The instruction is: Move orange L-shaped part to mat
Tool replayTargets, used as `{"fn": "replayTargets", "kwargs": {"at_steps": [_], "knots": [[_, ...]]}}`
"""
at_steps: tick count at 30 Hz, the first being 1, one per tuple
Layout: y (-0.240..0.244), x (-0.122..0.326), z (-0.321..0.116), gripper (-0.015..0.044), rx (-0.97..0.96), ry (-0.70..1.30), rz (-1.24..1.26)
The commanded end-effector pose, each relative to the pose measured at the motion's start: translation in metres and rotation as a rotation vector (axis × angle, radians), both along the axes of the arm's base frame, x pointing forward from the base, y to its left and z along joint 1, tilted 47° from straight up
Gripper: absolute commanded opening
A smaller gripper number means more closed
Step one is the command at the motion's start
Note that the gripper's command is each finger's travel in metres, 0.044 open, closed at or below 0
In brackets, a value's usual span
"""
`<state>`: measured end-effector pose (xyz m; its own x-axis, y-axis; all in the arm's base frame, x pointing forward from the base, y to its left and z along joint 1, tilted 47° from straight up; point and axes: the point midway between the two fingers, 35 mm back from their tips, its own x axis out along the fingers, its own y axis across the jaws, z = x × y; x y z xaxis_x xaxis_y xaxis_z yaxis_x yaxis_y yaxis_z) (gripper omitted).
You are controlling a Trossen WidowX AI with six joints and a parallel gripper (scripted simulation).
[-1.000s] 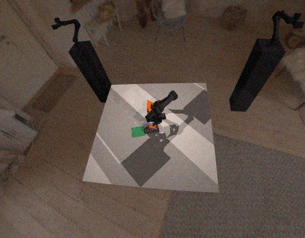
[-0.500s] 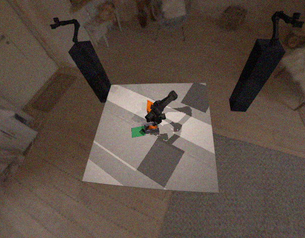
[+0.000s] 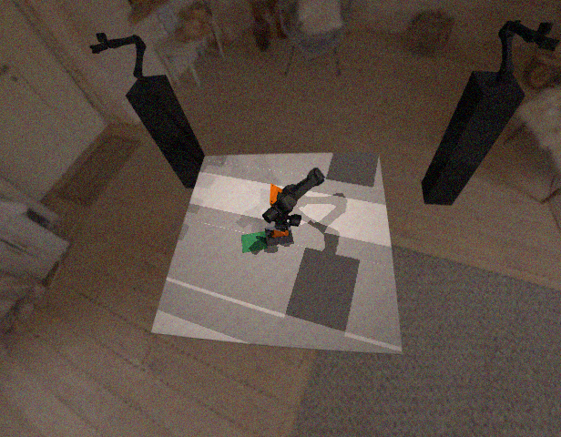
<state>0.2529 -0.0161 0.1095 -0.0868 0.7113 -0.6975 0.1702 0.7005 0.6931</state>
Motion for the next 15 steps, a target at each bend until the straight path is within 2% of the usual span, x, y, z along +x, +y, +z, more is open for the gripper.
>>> {"fn": "replayTargets", "kwargs": {"at_steps": [1, 7, 15], "knots": [[-0.018, 0.011, -0.021, 0.0280, -0.051, 0.380, -0.351], [-0.037, 0.020, -0.042, 0.0280, -0.107, 0.788, -0.743], [-0.038, 0.021, -0.042, 0.0280, -0.109, 0.801, -0.755]]}}
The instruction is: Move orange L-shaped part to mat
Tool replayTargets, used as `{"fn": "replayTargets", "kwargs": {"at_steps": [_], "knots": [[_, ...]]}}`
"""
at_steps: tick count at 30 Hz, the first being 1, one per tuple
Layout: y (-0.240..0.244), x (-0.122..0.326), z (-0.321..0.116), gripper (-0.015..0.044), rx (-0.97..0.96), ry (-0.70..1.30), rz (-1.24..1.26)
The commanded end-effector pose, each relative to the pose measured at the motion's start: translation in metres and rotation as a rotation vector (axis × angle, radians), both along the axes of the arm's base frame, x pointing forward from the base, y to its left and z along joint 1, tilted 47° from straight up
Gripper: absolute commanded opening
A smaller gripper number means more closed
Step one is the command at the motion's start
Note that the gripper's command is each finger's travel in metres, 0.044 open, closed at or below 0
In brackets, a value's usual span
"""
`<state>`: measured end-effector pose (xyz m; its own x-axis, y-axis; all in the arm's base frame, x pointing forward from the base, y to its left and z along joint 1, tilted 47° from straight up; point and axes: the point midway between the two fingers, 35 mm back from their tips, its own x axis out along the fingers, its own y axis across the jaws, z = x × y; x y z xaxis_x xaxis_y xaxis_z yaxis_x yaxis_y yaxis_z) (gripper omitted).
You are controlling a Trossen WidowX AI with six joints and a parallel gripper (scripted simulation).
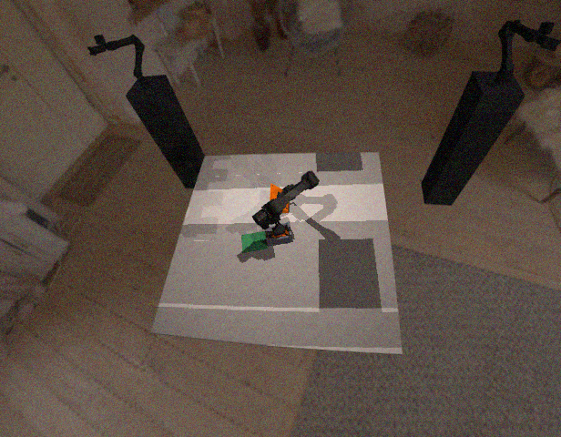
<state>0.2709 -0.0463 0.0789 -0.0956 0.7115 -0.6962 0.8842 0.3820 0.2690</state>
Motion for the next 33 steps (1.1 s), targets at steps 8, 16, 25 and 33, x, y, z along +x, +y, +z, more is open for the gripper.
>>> {"fn": "replayTargets", "kwargs": {"at_steps": [8, 16, 25, 33], "knots": [[-0.003, 0.002, -0.016, 0.0280, -0.020, 0.141, -0.117], [0.015, -0.001, -0.034, 0.0280, -0.019, 0.141, -0.117], [0.023, -0.001, -0.042, 0.0280, -0.020, 0.141, -0.118], [0.033, -0.002, -0.051, 0.0280, -0.019, 0.141, -0.118]]}}
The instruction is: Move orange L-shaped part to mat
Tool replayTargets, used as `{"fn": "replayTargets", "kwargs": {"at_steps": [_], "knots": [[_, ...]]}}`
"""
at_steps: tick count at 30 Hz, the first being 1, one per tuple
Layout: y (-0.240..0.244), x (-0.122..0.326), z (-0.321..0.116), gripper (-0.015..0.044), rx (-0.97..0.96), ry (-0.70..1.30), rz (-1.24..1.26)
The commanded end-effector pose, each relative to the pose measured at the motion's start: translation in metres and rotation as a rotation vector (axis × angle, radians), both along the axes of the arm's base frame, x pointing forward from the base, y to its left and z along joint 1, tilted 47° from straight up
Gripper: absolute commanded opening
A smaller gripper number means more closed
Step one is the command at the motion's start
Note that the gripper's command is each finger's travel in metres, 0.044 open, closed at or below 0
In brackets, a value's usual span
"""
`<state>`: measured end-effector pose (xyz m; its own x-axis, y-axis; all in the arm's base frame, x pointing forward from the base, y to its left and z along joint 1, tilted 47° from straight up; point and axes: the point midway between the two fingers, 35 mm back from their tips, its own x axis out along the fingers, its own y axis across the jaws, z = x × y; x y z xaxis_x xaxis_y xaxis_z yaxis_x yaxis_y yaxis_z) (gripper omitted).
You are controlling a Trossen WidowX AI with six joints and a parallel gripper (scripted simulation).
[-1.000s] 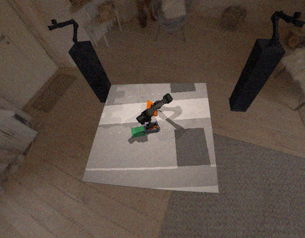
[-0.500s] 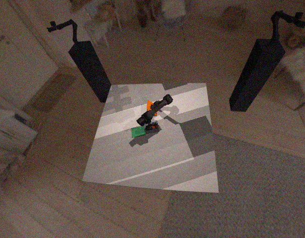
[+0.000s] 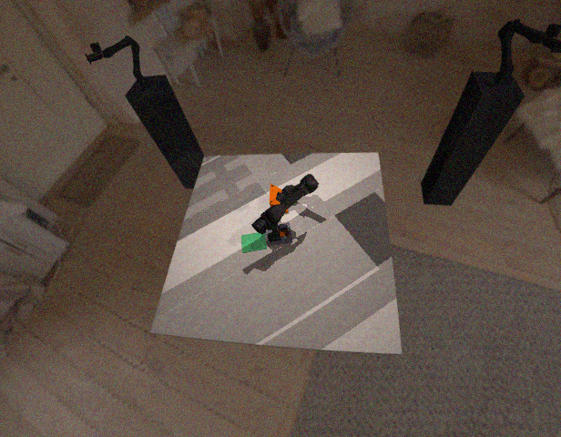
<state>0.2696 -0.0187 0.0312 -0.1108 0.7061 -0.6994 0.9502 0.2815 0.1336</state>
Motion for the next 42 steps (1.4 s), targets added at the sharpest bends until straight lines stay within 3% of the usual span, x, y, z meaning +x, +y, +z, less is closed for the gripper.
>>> {"fn": "replayTargets", "kwargs": {"at_steps": [1, 16, 21, 31, 34, 42], "knots": [[0.006, -0.001, -0.004, 0.0280, 0.005, 0.002, -0.003], [0.022, -0.005, -0.019, 0.0280, 0.007, 0.002, -0.003], [0.018, -0.004, -0.017, 0.0149, 0.002, 0.000, 0.001], [0.018, -0.004, -0.017, 0.0082, 0.002, 0.000, 0.001], [0.018, -0.004, -0.017, 0.0003, 0.002, 0.000, 0.001], [0.016, -0.003, -0.015, 0.0000, 0.002, 0.000, 0.000]]}}
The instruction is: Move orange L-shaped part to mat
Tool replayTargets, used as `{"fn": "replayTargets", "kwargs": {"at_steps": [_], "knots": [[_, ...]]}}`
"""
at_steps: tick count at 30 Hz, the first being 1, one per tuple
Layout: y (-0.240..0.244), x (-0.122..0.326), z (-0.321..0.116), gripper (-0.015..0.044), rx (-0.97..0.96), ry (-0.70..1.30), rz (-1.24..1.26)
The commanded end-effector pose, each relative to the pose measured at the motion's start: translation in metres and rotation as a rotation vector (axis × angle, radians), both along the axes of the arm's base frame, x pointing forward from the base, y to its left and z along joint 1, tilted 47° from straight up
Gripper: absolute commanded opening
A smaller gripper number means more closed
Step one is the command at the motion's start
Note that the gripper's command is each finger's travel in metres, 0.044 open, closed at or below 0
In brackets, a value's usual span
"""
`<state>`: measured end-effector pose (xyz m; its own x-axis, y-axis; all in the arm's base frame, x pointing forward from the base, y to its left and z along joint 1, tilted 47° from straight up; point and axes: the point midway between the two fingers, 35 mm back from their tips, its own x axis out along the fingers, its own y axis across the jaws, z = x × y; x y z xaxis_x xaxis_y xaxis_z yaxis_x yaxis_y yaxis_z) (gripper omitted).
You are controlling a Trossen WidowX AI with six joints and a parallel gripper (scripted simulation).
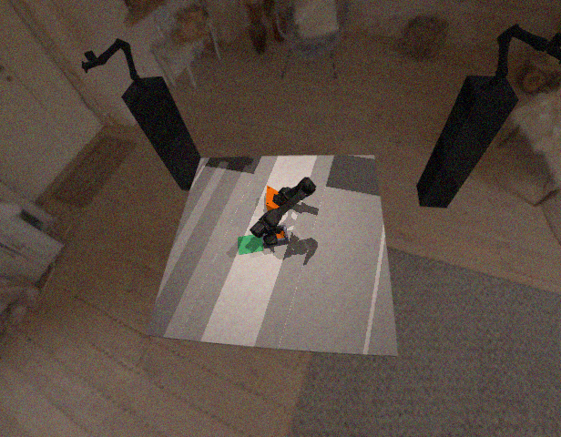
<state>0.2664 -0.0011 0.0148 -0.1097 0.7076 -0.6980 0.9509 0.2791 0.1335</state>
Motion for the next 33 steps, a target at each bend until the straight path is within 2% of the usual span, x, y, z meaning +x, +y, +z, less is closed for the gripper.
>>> {"fn": "replayTargets", "kwargs": {"at_steps": [1, 33], "knots": [[-0.002, 0.000, 0.002, 0.0000, 0.001, 0.000, 0.002], [-0.037, 0.005, 0.037, 0.0000, 0.003, 0.002, -0.001]]}}
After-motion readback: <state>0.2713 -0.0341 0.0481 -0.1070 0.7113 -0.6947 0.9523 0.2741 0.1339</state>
